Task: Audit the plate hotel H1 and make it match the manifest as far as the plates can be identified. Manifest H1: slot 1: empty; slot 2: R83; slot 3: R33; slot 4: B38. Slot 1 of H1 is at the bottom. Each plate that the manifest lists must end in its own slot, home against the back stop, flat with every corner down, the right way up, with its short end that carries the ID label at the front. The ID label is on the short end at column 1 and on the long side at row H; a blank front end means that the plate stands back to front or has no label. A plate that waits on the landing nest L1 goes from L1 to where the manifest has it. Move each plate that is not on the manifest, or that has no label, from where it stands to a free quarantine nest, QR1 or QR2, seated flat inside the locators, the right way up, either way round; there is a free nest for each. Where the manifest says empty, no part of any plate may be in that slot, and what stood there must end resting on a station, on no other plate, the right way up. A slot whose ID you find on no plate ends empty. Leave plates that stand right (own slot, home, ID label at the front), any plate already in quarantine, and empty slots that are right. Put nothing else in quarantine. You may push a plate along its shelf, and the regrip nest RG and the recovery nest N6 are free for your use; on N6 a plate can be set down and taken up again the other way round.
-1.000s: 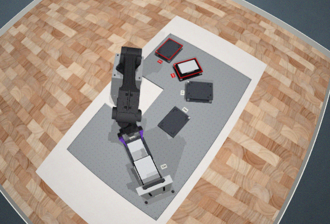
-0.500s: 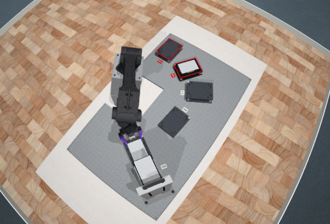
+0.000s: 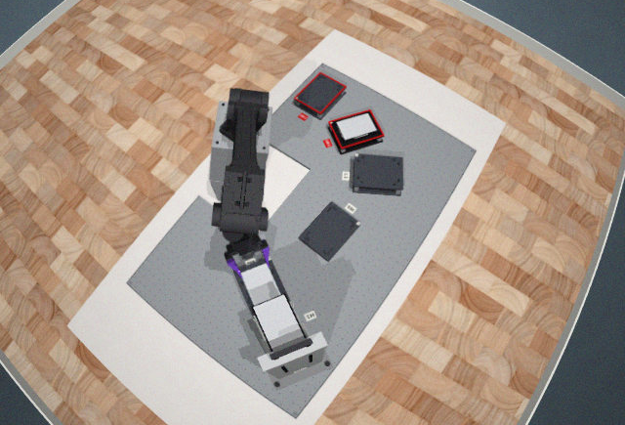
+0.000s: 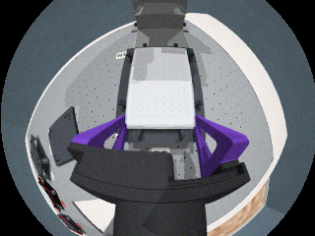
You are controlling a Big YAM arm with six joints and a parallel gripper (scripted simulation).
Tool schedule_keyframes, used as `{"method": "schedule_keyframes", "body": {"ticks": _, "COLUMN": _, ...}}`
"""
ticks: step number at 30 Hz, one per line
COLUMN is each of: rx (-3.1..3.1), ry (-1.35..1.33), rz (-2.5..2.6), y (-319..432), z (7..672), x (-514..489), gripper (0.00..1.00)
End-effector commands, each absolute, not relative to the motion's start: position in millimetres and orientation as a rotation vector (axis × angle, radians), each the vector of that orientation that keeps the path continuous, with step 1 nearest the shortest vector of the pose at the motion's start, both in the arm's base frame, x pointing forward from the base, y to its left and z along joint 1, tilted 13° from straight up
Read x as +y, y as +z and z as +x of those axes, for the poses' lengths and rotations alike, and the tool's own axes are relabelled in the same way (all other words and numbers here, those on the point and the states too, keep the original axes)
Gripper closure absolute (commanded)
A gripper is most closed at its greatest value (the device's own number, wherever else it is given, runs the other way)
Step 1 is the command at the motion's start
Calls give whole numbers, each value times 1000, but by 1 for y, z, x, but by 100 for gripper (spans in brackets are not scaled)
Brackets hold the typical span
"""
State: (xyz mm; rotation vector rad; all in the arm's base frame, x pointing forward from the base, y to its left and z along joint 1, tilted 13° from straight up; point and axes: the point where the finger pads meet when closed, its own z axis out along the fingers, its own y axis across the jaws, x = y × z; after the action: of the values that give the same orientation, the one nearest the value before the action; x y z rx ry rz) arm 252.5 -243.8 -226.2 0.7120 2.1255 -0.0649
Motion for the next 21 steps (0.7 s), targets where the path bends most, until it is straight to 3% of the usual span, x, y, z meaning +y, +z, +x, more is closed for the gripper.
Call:
{"method": "schedule_keyframes", "body": {"ticks": 1, "rx": 2121, "ry": -70, "rz": 711, "y": -223, "z": 252, "x": -244, "gripper": 14}}
{"method": "schedule_keyframes", "body": {"ticks": 21, "rx": 2128, "ry": -72, "rz": 719, "y": -209, "z": 246, "x": -245, "gripper": 14}}
